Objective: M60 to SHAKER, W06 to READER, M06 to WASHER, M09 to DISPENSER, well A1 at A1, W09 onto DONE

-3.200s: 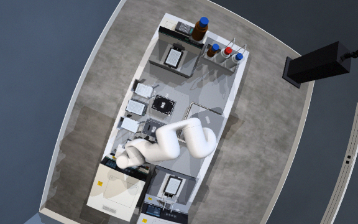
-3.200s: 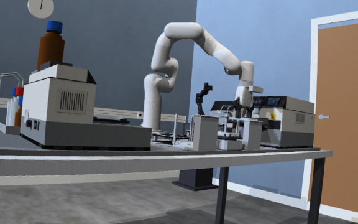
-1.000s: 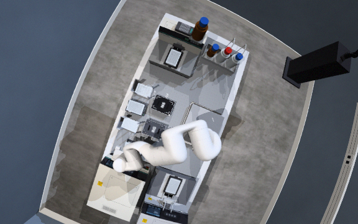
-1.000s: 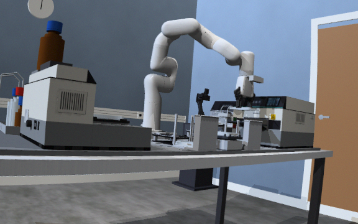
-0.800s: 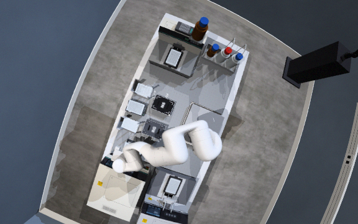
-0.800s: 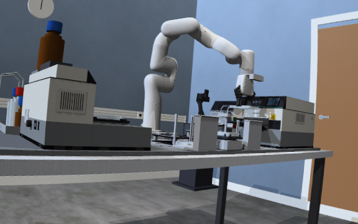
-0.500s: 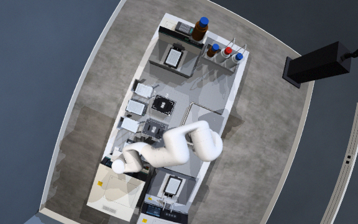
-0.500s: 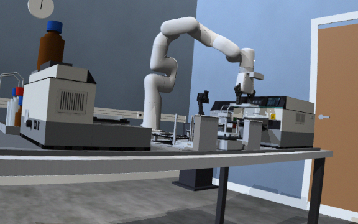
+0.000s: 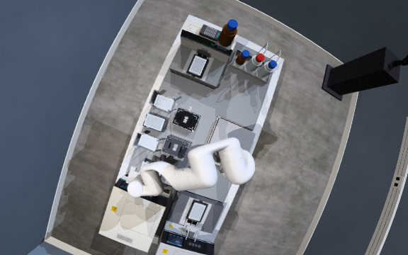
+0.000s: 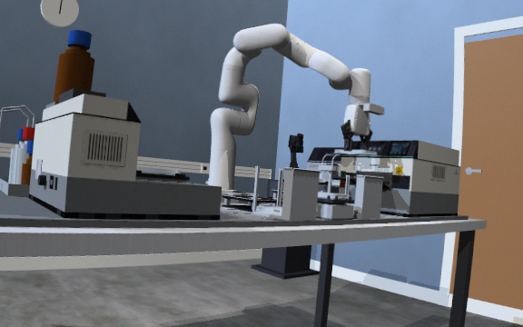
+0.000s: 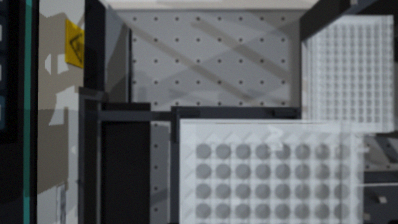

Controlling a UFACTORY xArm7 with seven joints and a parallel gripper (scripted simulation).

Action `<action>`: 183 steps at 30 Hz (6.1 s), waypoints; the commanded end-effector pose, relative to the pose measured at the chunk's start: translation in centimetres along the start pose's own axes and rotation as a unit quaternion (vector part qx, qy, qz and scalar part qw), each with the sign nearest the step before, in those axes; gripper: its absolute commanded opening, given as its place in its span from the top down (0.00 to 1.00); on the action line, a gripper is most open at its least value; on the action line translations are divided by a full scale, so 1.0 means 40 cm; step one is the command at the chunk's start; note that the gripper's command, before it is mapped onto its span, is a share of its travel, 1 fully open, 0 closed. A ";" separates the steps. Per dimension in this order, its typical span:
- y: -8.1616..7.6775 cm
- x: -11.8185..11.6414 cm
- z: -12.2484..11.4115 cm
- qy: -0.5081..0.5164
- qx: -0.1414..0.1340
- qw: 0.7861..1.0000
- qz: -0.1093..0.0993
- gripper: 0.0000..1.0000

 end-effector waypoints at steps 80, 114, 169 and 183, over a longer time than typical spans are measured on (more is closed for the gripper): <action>-0.004 0.593 0.021 -0.010 0.002 1.000 0.001 1.00; -0.003 0.838 0.058 -0.012 0.002 1.000 0.000 1.00; -0.004 1.004 0.356 -0.019 0.002 1.000 0.000 1.00; -0.005 1.019 0.461 -0.019 0.002 1.000 0.000 1.00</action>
Point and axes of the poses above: the point where the finger pads meet when closed, its own y axis out along the fingers, its own x axis across the jaws, z = x × y, the point moved 5 cm from there along -y, back along the fingers, and after that the axes turned 9 degrees about y, right-handed, at the moved point
